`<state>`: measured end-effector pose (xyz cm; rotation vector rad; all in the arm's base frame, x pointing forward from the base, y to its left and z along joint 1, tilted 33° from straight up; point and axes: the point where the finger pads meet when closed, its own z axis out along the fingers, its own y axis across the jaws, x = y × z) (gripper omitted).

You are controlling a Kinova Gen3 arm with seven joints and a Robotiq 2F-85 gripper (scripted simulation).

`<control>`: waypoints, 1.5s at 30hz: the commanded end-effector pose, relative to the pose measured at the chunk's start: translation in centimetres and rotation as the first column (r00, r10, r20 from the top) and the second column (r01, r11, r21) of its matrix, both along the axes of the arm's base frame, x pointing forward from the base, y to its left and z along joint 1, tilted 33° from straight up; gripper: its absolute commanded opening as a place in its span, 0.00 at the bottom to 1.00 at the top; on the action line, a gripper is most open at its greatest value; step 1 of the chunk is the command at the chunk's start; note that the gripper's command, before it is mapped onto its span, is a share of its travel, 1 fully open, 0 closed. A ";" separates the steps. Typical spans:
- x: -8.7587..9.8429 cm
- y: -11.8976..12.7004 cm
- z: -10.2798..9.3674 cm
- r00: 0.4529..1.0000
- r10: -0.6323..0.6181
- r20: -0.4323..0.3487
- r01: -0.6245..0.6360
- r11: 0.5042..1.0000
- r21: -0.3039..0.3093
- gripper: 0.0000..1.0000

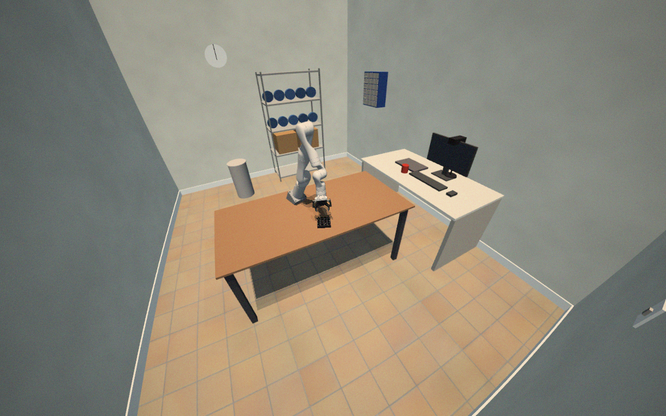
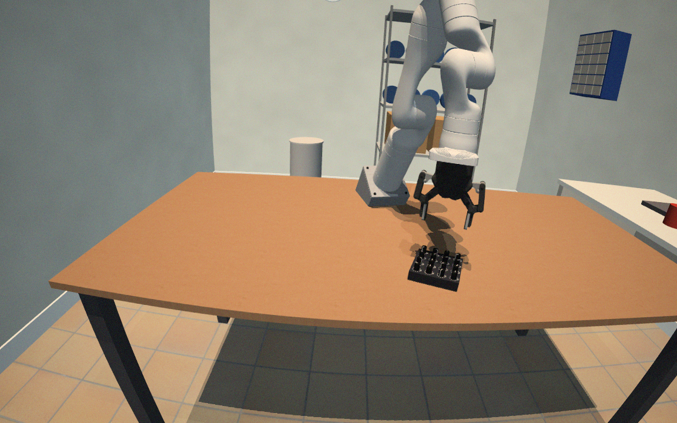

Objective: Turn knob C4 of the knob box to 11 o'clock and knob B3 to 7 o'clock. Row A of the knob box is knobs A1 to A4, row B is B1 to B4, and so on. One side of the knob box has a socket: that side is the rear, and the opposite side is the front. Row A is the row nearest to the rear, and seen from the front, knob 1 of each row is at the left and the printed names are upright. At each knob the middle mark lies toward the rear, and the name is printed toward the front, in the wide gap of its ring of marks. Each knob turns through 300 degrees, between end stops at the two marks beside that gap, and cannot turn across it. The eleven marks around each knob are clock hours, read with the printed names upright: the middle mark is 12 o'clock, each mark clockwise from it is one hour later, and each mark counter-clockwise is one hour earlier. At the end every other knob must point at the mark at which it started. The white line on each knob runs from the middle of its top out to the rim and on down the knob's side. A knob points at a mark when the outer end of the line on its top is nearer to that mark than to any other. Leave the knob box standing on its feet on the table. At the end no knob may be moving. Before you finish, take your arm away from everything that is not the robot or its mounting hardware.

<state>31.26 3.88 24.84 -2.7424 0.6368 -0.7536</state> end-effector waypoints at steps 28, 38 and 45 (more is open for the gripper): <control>-0.9 0.5 -0.5 1.000 0.001 0.001 -0.001 1.000 0.001 1.00; -2.2 1.3 -1.2 1.000 0.001 0.001 -0.001 1.000 0.001 1.00; -3.1 1.8 -1.7 1.000 0.001 0.001 -0.001 1.000 0.001 1.00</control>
